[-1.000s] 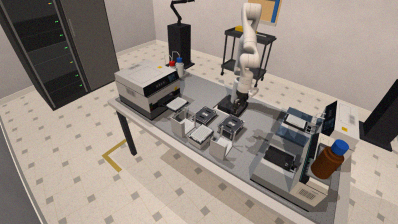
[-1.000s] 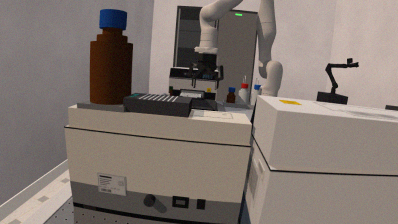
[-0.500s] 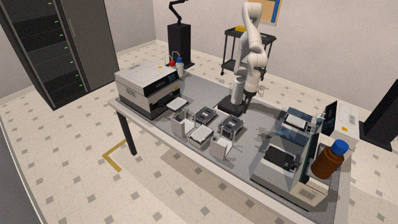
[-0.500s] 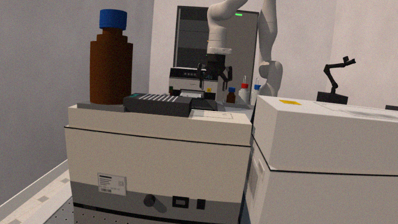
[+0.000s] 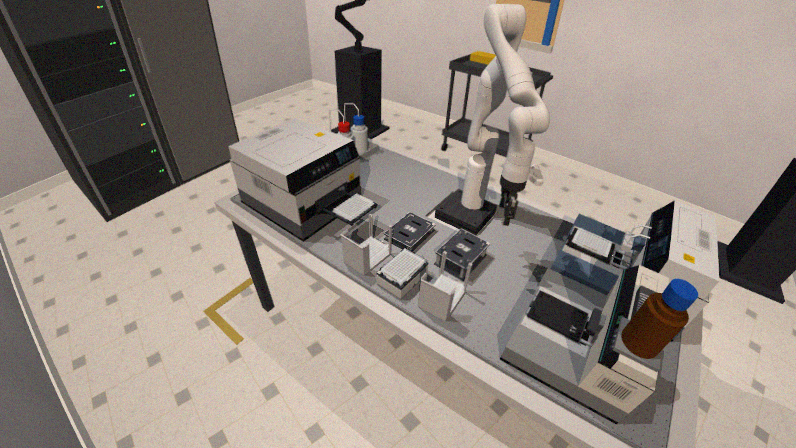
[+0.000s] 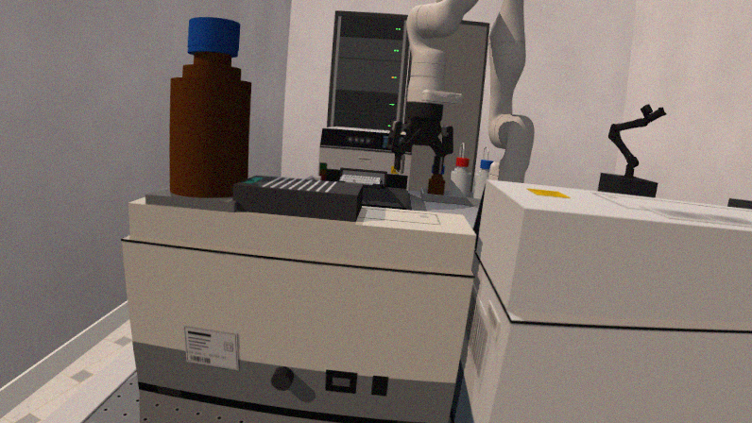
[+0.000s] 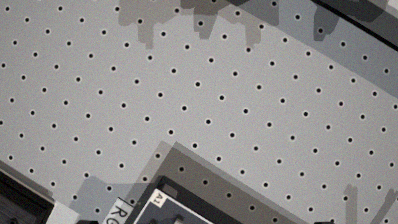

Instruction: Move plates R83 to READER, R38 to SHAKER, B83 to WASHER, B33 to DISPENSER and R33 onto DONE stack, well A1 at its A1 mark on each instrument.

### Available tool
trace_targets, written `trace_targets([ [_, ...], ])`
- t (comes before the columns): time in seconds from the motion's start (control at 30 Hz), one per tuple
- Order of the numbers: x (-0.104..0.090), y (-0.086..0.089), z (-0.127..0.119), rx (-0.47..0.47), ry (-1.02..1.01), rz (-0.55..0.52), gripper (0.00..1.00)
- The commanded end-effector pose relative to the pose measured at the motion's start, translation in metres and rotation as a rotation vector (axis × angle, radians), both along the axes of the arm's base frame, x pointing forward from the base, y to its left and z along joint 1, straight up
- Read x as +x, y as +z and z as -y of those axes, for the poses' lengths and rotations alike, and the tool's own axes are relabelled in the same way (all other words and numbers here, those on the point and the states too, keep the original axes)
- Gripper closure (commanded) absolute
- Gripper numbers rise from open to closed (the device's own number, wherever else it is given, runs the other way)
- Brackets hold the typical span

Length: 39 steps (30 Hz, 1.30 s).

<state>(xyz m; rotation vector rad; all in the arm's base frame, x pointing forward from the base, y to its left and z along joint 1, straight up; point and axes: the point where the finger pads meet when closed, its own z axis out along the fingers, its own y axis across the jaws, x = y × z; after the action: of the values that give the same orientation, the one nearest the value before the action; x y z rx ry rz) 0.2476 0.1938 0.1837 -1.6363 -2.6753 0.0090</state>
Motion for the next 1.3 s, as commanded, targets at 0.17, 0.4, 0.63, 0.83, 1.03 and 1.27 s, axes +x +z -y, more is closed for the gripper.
trace_targets([
  [0.17, -0.014, 0.001, -0.014, 0.003, 0.078, 0.008, 0.00],
  [0.4, -0.033, 0.001, -0.030, 0.006, 0.271, 0.003, 0.00],
  [0.63, -0.050, 0.001, -0.044, 0.002, 0.436, 0.003, 0.00],
  [0.83, -0.060, 0.001, -0.054, 0.003, 0.511, 0.000, 0.00],
  [1.03, -0.075, 0.001, -0.066, 0.001, 0.633, 0.001, 0.00],
  [1.27, -0.088, 0.001, -0.077, 0.004, 0.749, 0.000, 0.00],
])
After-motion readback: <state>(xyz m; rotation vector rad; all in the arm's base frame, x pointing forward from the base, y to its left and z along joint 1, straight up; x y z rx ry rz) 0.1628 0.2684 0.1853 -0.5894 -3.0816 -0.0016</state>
